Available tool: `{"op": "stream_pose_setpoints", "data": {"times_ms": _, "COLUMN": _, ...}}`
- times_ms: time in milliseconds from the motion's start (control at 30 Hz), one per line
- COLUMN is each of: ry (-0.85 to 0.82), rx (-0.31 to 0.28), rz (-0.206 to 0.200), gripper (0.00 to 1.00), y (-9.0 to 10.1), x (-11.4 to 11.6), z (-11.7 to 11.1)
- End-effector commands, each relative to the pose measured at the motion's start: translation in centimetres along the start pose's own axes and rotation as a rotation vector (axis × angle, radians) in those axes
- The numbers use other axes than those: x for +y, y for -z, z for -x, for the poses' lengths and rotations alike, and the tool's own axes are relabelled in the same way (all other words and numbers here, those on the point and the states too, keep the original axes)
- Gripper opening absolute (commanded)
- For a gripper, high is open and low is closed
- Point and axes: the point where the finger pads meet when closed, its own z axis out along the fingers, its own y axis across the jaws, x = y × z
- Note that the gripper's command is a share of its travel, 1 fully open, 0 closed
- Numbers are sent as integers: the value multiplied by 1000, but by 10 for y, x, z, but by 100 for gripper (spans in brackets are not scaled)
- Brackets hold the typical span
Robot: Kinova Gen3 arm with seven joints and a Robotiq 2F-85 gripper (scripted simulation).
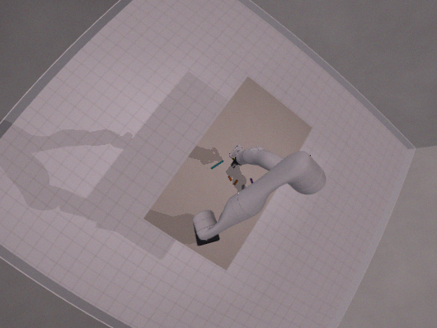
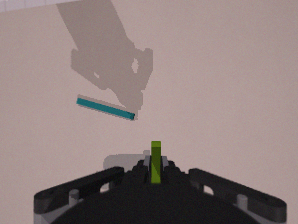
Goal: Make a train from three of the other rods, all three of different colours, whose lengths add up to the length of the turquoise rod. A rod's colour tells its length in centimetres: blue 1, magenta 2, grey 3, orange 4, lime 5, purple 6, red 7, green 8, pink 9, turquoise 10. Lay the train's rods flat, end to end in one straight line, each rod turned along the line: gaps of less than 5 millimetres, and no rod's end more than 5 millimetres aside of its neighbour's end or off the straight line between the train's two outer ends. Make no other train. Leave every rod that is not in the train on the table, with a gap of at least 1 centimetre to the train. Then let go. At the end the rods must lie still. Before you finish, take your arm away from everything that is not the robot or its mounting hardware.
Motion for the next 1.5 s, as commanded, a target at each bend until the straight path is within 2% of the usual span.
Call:
{"op": "stream_pose_setpoints", "data": {"times_ms": 0, "ry": -16, "rx": -6, "rz": 5, "gripper": 5, "y": 6, "x": 6, "z": 11}}
{"op": "stream_pose_setpoints", "data": {"times_ms": 233, "ry": -18, "rx": -7, "rz": 1, "gripper": 5, "y": 6, "x": 3, "z": 11}}
{"op": "stream_pose_setpoints", "data": {"times_ms": 367, "ry": -62, "rx": -8, "rz": -3, "gripper": 5, "y": 5, "x": 1, "z": 19}}
{"op": "stream_pose_setpoints", "data": {"times_ms": 467, "ry": -241, "rx": -10, "rz": -6, "gripper": 5, "y": 5, "x": -5, "z": 50}}
{"op": "stream_pose_setpoints", "data": {"times_ms": 700, "ry": -555, "rx": -13, "rz": -6, "gripper": 5, "y": 5, "x": -18, "z": 100}}
{"op": "stream_pose_setpoints", "data": {"times_ms": 867, "ry": -780, "rx": -13, "rz": -2, "gripper": 5, "y": 6, "x": -30, "z": 135}}
{"op": "stream_pose_setpoints", "data": {"times_ms": 933, "ry": -780, "rx": -13, "rz": -2, "gripper": 5, "y": 6, "x": -30, "z": 135}}
{"op": "stream_pose_setpoints", "data": {"times_ms": 1033, "ry": -950, "rx": -12, "rz": 3, "gripper": 5, "y": 7, "x": -41, "z": 159}}
{"op": "stream_pose_setpoints", "data": {"times_ms": 1467, "ry": -974, "rx": -11, "rz": 4, "gripper": 5, "y": 8, "x": -42, "z": 163}}
